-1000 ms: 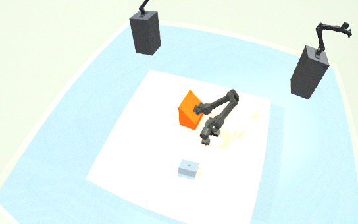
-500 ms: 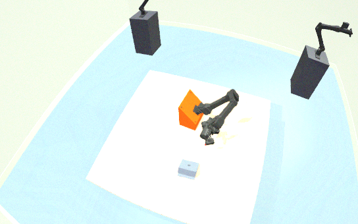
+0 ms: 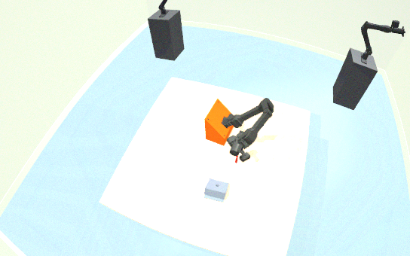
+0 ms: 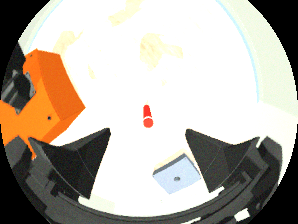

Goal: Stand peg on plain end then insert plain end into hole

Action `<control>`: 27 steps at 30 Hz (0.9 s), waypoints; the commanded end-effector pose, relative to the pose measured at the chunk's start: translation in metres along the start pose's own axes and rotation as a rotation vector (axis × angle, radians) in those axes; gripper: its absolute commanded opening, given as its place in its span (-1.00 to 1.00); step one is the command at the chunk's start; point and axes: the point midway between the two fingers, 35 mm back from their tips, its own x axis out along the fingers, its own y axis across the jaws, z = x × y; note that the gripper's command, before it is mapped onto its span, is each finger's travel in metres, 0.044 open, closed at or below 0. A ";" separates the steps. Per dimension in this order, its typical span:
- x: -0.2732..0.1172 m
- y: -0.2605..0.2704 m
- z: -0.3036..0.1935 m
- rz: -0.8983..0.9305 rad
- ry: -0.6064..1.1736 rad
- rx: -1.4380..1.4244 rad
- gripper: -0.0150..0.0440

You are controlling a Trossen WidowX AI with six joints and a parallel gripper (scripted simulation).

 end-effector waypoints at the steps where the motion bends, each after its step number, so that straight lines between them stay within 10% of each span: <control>1: 0.001 0.000 0.000 -0.003 -0.001 -0.097 1.00; 27: 0.022 -0.001 -0.002 0.001 0.001 -0.291 1.00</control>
